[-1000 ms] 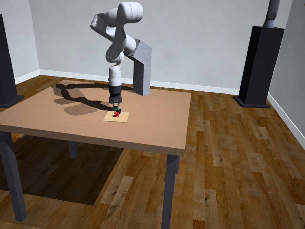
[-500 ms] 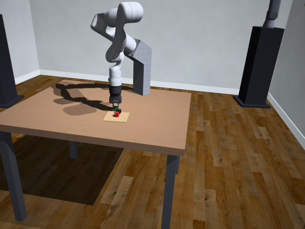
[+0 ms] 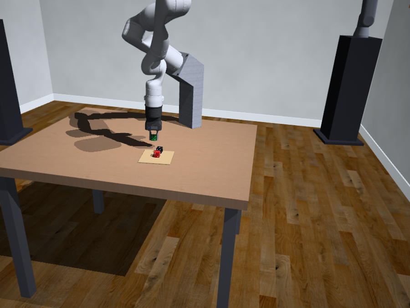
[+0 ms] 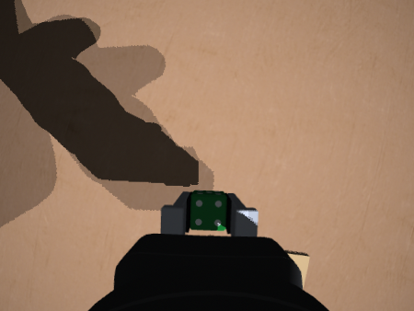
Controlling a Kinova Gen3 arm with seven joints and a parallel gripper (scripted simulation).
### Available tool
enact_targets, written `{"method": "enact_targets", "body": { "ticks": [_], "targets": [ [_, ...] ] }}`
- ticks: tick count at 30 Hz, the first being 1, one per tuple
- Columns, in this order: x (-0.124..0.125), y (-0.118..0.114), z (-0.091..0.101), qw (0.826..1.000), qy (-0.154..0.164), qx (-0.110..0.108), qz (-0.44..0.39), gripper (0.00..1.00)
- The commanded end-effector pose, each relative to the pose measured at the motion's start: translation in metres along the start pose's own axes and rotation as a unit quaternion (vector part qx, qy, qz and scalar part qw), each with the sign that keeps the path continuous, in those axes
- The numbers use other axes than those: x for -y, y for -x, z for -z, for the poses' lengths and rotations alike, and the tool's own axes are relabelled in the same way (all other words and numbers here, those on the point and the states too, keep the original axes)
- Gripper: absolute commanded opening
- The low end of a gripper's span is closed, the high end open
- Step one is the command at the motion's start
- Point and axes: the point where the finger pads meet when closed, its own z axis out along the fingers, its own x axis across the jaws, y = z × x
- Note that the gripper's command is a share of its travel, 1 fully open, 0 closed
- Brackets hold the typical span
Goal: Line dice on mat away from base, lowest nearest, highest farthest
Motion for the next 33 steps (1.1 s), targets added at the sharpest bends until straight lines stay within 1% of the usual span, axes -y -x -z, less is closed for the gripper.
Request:
{"method": "enact_targets", "body": {
  "ticks": [1,4,6,11,15,30,33],
  "targets": [
    [-0.009,-0.009,0.022,1.000,0.012,-0.011,0.002,0.49],
    [-0.009,-0.009,0.038,1.000,0.011,-0.011,0.001,0.49],
    [-0.009,-0.009,0.038,1.000,0.011,-0.011,0.001,0.49],
    [-0.008,-0.008,0.052,1.000,0.004,-0.009,0.001,0.49],
    [-0.008,-0.008,0.059,1.000,0.001,-0.008,0.001,0.49],
    [-0.008,-0.008,0.061,1.000,0.001,-0.008,0.001,0.49],
    [-0.012,-0.009,0.060,1.000,0.001,-0.008,-0.002,0.49]
  ]
}}
